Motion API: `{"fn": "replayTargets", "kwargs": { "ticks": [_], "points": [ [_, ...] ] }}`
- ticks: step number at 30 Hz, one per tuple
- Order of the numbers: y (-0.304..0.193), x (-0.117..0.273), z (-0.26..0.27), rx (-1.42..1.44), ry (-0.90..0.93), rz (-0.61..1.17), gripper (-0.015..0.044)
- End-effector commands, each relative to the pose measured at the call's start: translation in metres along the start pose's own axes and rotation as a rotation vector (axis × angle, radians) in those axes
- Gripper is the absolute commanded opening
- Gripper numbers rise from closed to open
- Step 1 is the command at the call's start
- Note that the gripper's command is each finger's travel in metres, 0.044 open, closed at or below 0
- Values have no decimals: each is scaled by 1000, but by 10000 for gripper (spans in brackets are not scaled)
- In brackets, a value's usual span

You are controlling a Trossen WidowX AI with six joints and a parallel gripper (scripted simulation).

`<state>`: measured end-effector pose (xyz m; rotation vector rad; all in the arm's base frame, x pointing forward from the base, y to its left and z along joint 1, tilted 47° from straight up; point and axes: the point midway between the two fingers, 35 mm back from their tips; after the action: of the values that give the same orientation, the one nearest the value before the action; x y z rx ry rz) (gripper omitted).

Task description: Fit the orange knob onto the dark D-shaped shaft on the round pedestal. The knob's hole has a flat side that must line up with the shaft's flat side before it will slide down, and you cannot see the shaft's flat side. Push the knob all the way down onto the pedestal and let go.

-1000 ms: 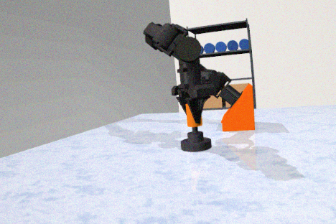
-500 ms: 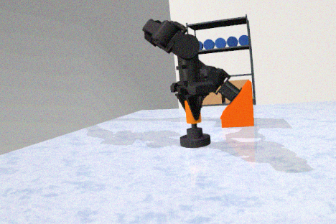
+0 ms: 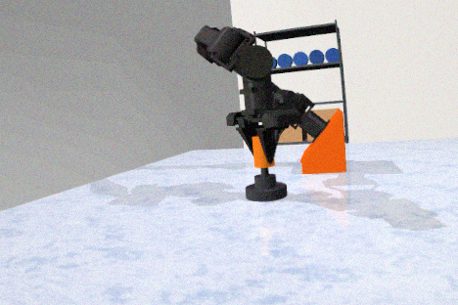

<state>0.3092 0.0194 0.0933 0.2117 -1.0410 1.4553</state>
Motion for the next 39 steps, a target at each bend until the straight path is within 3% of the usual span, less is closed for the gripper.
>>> {"fn": "replayTargets", "kwargs": {
  "ticks": [1, 26, 33, 39],
  "points": [
    [0, 0, 0, 16, -1, 4, 0],
    [0, 2, 1, 16, -1, 4, 0],
    [0, 2, -1, 215, -1, 4, 0],
    [0, 0, -1, 226, -1, 4, 0]
  ]
}}
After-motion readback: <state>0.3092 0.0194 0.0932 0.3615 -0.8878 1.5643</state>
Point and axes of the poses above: the point midway between the two fingers, 35 mm back from their tips, its own x axis back along the fingers, its own z axis across the jaws, y = z × x, and after that the axes turned 9 degrees about x, right-handed
